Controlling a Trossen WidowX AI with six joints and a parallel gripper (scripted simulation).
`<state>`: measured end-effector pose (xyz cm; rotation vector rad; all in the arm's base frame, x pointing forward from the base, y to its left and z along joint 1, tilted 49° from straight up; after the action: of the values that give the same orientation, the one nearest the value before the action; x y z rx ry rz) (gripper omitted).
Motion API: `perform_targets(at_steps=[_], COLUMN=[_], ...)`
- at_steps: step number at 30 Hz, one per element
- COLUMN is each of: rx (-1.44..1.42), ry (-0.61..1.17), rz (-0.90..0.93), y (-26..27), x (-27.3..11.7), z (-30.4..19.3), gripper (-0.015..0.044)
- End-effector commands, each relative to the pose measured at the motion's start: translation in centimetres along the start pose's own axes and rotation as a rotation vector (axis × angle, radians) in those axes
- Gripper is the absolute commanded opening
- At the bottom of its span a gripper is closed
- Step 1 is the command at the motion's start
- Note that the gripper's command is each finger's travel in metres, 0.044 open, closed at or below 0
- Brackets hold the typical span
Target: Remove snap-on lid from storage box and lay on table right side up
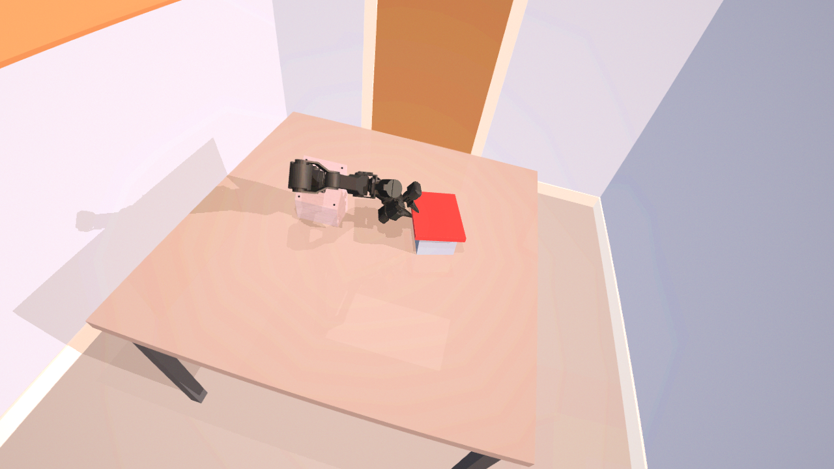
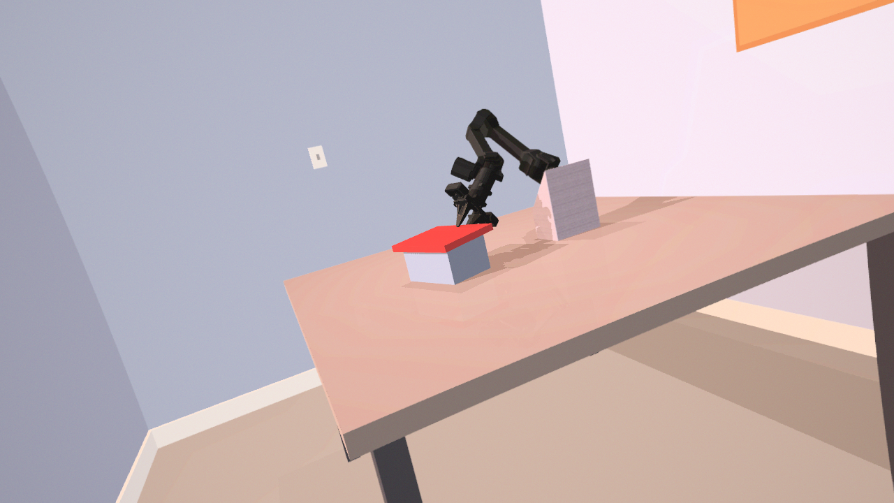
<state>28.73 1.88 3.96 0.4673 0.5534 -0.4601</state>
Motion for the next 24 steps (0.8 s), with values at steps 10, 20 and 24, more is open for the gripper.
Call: perform_targets(at_steps=[10, 20, 24], rx=[0.001, 0.001, 0.001], ry=[-0.001, -0.001, -0.001], rz=[0.001, 0.001, 0.001], y=[0.29, 0.44, 0.51], x=[-0.23, -0.36, -0.41], z=[0.0, 0.01, 0.01], gripper=[0.0, 0.0, 0.0])
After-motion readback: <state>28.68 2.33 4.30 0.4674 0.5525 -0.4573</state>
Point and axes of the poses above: the point midway between the two fingers, 35 mm back from their tips, its own x axis out along the fingers, its own y axis across the jaws, z = x × y, the point moved 7 cm from there along -x, back along the fingers, and after that the axes turned 6 degrees about -x, right-handed, at the moved point
